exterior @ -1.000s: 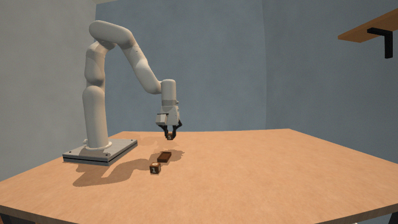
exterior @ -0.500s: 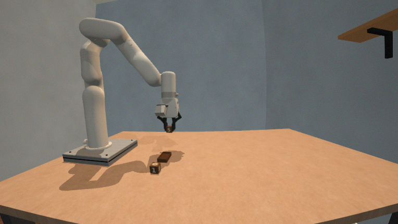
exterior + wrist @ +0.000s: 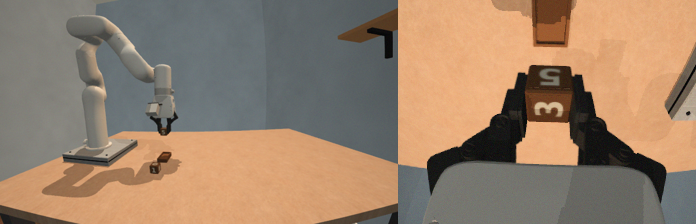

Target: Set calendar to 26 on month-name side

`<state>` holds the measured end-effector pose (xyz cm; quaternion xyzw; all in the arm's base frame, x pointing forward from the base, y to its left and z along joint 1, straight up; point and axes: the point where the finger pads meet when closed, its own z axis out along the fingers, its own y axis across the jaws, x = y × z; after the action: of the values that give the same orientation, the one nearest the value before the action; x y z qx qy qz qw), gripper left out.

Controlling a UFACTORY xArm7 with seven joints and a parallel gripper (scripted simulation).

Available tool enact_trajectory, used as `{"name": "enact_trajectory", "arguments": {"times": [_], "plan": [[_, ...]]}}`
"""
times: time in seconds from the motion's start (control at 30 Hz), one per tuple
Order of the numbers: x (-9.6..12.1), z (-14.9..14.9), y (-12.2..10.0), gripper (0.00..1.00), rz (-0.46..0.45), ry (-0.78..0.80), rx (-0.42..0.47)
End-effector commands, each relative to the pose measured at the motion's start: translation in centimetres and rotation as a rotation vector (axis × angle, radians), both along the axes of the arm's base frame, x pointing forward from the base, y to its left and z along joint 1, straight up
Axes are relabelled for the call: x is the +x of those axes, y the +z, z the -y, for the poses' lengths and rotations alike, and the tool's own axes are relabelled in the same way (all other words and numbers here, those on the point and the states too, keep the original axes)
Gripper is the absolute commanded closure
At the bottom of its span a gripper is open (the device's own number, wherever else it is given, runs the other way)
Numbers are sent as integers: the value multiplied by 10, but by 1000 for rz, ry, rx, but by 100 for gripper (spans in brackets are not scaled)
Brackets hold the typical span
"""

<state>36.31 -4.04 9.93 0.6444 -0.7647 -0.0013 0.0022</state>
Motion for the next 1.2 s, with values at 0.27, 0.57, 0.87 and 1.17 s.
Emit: {"name": "enact_trajectory", "arguments": {"times": [0.27,0.57,0.87,1.17], "plan": [[0,4,2,71,4,6,1],[0,4,-5,71,4,6,1],[0,4,-32,71,4,6,1],[1,4,-53,71,4,6,1]]}}
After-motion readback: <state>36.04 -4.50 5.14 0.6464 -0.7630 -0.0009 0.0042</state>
